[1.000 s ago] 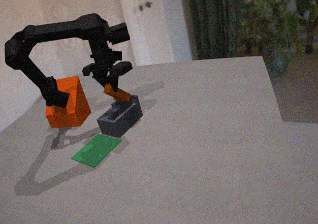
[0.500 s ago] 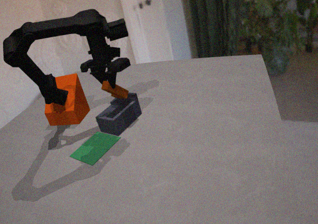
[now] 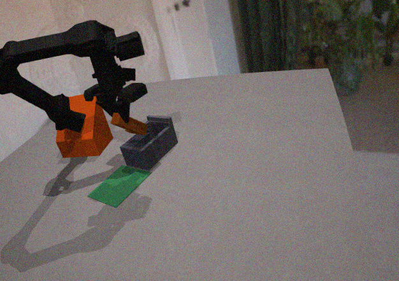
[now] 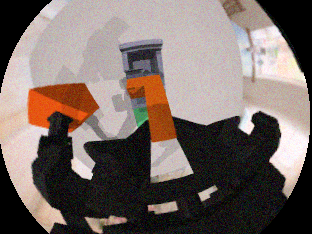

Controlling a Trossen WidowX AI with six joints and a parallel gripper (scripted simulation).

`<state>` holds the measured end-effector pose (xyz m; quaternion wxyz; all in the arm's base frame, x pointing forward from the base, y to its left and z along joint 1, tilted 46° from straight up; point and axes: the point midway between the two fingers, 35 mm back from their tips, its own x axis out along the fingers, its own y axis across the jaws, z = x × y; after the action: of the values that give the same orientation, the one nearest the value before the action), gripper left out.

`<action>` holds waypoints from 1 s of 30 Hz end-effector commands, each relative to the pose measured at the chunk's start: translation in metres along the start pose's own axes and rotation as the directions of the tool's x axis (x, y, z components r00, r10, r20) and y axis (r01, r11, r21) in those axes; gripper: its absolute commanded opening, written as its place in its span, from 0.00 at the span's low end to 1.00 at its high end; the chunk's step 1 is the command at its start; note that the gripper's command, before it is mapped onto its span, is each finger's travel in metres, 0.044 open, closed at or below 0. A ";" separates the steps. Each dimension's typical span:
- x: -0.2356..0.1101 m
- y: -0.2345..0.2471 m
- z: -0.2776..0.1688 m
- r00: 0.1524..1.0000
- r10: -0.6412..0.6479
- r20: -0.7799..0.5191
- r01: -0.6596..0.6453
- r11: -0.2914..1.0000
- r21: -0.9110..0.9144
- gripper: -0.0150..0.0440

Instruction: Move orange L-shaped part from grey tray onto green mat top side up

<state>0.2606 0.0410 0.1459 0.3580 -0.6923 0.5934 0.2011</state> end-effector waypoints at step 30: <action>0.006 0.010 -0.099 1.000 -0.005 -0.003 0.005 1.000 -0.004 0.25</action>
<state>0.2379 -0.0330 0.2061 0.3567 -0.6932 0.5933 0.2006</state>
